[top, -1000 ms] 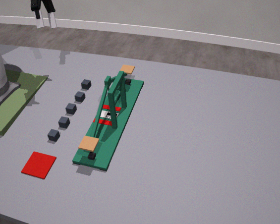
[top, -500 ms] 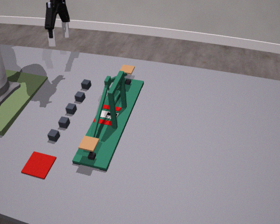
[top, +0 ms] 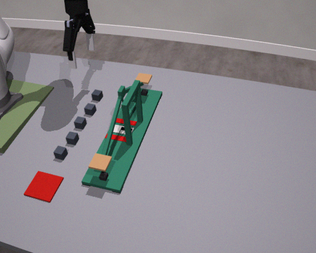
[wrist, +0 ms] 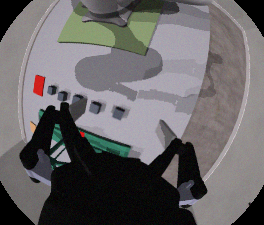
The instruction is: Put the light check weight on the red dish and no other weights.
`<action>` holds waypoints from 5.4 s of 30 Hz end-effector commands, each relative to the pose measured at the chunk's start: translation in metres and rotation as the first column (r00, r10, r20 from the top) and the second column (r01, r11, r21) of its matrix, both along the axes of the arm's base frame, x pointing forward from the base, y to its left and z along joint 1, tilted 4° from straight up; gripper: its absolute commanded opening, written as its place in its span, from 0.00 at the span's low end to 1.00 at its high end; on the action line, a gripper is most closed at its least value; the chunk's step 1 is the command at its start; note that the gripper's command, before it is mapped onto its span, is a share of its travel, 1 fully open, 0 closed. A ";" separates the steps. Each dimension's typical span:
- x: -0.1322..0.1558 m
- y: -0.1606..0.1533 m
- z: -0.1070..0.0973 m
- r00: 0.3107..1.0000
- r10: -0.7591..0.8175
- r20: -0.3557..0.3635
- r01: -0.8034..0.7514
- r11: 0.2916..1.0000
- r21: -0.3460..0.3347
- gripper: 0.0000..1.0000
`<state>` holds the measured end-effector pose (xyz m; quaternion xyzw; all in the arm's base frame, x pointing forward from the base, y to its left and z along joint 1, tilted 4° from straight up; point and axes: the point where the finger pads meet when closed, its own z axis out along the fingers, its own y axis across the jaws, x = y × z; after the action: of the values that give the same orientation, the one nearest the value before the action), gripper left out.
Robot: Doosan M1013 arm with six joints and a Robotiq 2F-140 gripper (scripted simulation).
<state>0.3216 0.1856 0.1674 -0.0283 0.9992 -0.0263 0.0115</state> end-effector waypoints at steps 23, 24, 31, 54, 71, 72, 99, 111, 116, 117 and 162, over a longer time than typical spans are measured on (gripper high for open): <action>0.045 -0.017 -0.014 0.996 -0.090 0.007 0.088 0.990 0.109 1.00; 0.045 -0.017 -0.014 0.996 -0.090 0.007 0.088 0.990 0.109 1.00; 0.045 -0.017 -0.014 0.996 -0.090 0.007 0.088 0.990 0.109 1.00; 0.046 -0.015 -0.037 0.803 0.595 0.034 -0.596 0.801 0.057 1.00; 0.046 -0.015 -0.048 0.164 0.986 0.024 -0.986 0.164 0.014 0.35; 0.046 -0.015 -0.048 0.121 0.992 0.028 -0.993 0.120 0.017 0.35; 0.046 -0.015 -0.048 0.091 0.995 0.032 -0.996 0.090 0.021 0.35; 0.046 -0.014 -0.050 0.090 0.995 0.032 -0.996 0.090 0.021 0.35; 0.046 -0.014 -0.052 0.090 0.995 0.032 -0.996 0.090 0.021 0.35; 0.046 -0.014 -0.052 0.090 0.995 0.033 -0.996 0.089 0.021 0.35; 0.048 -0.013 -0.099 0.090 0.995 0.033 -0.996 0.089 0.021 0.35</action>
<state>0.3695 0.1728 0.0689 -0.6945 0.7188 0.0068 0.0317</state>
